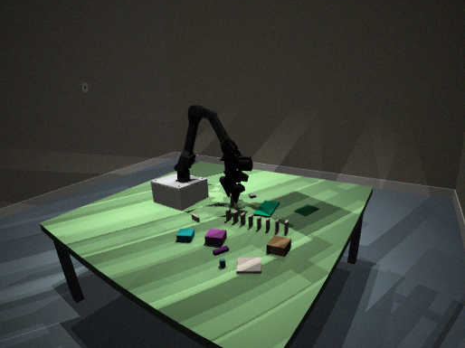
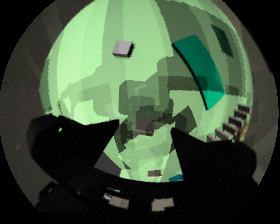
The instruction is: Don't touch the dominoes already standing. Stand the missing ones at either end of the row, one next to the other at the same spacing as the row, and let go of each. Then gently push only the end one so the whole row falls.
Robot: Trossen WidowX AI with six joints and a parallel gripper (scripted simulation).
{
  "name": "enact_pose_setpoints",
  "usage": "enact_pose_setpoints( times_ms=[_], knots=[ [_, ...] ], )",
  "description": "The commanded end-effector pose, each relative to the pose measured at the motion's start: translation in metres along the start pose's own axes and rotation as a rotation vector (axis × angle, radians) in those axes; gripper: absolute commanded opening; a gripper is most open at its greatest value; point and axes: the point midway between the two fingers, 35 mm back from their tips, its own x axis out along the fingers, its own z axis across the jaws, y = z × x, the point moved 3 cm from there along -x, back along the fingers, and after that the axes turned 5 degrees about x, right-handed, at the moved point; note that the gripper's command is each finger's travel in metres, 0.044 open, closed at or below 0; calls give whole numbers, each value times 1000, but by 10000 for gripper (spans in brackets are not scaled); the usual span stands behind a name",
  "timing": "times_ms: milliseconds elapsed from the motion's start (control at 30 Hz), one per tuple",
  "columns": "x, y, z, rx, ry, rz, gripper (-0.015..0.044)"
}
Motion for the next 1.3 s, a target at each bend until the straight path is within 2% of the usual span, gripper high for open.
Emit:
enact_pose_setpoints(
  times_ms=[0, 33, 467, 833, 1167, 1267],
  knots=[
    [7, 1, 1, 5, -5, -1, 440],
    [7, 1, 1, 5, -5, -1, 440],
    [7, 1, 1, 5, -5, -1, 107],
    [0, -5, -3, 43, 10, -23, 107],
    [-119, -1, -2, 3, 0, 1, 107],
    [-128, 1, 0, 0, -2, 3, 107]
  ],
)
